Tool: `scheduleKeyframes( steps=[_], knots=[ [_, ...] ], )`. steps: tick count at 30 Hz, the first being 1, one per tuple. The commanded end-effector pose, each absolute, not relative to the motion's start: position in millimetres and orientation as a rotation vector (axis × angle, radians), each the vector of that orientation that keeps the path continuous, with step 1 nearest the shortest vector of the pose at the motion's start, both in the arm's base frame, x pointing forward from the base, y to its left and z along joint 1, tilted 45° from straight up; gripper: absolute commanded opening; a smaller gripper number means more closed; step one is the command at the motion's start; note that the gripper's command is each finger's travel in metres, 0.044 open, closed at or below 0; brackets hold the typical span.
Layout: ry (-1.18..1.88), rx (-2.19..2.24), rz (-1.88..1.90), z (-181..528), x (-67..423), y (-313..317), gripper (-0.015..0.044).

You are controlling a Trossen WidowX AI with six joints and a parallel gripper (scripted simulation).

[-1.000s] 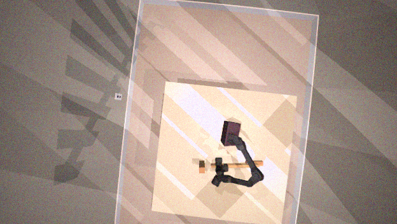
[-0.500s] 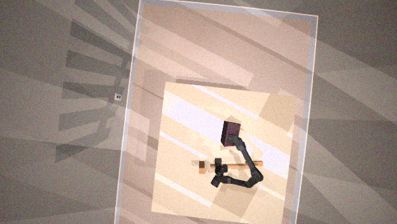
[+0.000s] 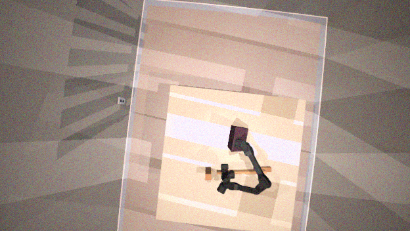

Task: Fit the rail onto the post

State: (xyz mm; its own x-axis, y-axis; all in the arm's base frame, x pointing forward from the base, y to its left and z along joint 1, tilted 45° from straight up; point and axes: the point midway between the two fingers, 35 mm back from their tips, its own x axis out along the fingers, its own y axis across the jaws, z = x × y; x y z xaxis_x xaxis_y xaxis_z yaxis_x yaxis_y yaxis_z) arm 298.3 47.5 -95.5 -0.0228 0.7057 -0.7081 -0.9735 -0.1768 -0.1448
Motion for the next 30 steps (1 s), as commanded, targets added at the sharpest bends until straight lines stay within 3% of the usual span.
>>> scheduleKeyframes(
  steps=[1, 30],
  knots=[
    [0.452, -0.794, 1.574, -95.2, 302.7, 42.4, 0.0],
    [0.453, -0.795, 1.573, -100.9, 304.3, 36.4, 0.0]
  ],
)
